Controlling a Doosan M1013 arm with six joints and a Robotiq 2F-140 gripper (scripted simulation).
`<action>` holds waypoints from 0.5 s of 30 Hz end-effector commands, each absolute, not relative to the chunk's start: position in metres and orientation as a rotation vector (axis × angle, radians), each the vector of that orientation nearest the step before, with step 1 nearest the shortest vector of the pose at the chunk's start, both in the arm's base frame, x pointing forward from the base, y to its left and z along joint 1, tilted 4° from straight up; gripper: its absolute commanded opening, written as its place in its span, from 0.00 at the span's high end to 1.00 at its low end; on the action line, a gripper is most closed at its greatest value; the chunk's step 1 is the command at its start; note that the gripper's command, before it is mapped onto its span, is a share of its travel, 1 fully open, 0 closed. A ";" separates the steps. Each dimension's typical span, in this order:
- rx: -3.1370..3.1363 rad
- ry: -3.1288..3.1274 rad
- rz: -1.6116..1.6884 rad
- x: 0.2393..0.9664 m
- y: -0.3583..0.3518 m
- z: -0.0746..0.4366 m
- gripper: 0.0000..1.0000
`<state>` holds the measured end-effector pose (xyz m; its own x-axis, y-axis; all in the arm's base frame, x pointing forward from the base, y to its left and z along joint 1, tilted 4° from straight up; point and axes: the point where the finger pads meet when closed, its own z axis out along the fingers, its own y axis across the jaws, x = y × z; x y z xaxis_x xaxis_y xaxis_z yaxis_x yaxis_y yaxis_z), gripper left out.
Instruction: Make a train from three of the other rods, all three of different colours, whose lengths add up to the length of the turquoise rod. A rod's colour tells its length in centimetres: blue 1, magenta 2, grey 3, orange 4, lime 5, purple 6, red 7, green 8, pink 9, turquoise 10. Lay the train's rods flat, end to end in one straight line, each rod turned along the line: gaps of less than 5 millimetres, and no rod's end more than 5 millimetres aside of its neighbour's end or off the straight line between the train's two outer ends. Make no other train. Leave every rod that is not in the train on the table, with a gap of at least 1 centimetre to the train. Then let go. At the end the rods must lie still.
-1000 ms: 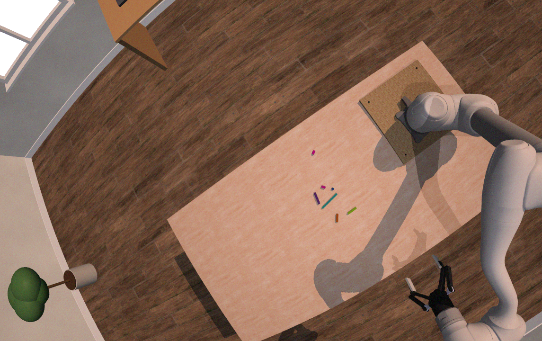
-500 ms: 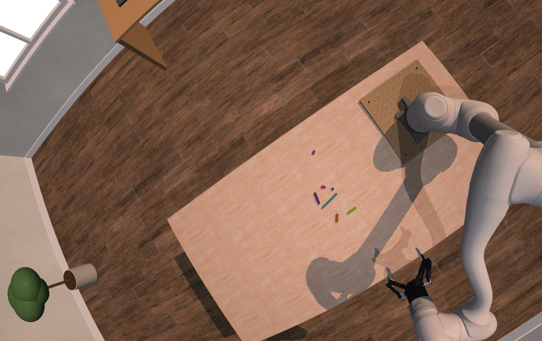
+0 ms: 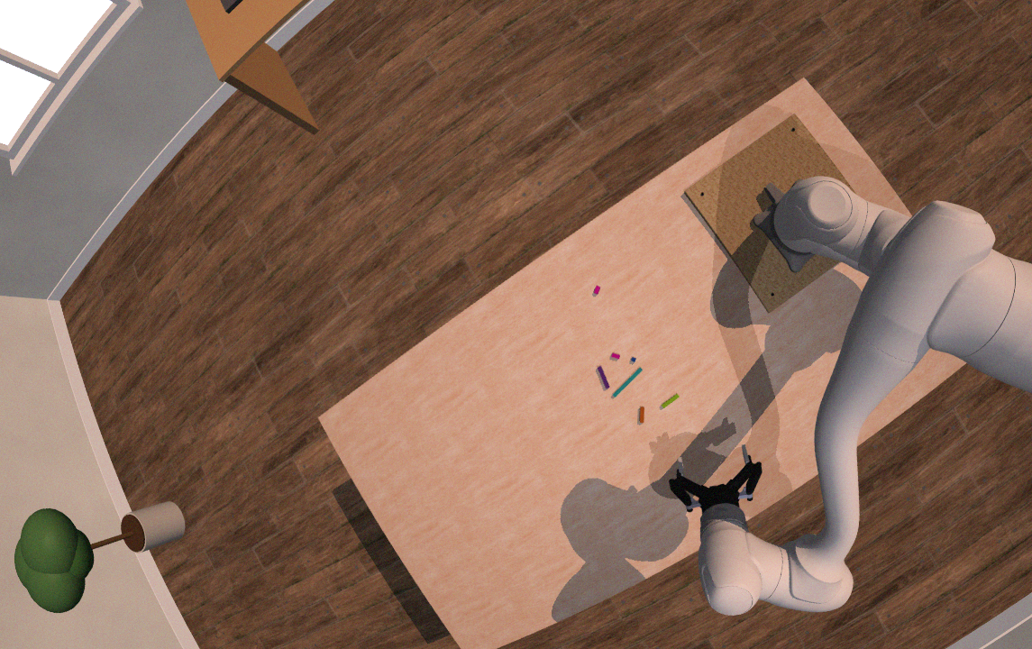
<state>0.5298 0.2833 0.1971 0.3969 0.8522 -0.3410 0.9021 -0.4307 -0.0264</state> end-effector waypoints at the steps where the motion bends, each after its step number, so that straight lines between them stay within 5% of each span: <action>1: 2.624 1.415 -0.383 0.539 0.247 0.181 0.00; 15: 3.015 0.687 -0.132 0.547 0.119 0.130 0.00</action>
